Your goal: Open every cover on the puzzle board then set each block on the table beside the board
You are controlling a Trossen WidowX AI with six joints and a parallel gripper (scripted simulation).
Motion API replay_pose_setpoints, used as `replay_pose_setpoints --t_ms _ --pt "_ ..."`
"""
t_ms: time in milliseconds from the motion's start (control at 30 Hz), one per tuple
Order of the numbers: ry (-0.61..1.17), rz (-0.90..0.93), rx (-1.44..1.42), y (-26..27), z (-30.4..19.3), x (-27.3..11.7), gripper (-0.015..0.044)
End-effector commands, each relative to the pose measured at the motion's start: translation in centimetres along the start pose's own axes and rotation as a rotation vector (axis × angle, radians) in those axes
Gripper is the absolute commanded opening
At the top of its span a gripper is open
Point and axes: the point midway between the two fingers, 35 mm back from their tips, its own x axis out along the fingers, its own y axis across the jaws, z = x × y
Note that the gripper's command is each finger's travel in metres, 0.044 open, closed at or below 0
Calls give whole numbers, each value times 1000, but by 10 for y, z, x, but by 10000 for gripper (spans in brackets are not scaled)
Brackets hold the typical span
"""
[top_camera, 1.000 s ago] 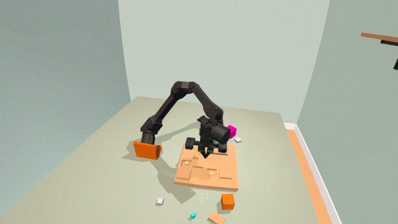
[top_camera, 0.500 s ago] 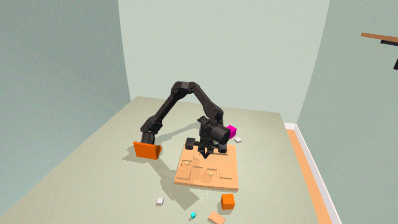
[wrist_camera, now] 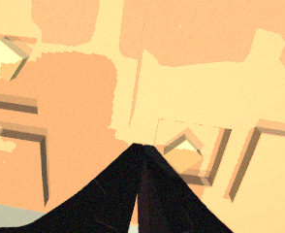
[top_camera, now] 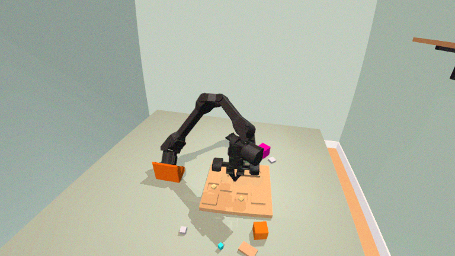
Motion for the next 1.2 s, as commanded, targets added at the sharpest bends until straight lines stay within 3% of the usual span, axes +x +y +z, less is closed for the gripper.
replay_pose_setpoints --t_ms 0,1167 --pt "-5 0 4 0 0 4 0" --pt "-5 -1 4 -1 0 39 0"
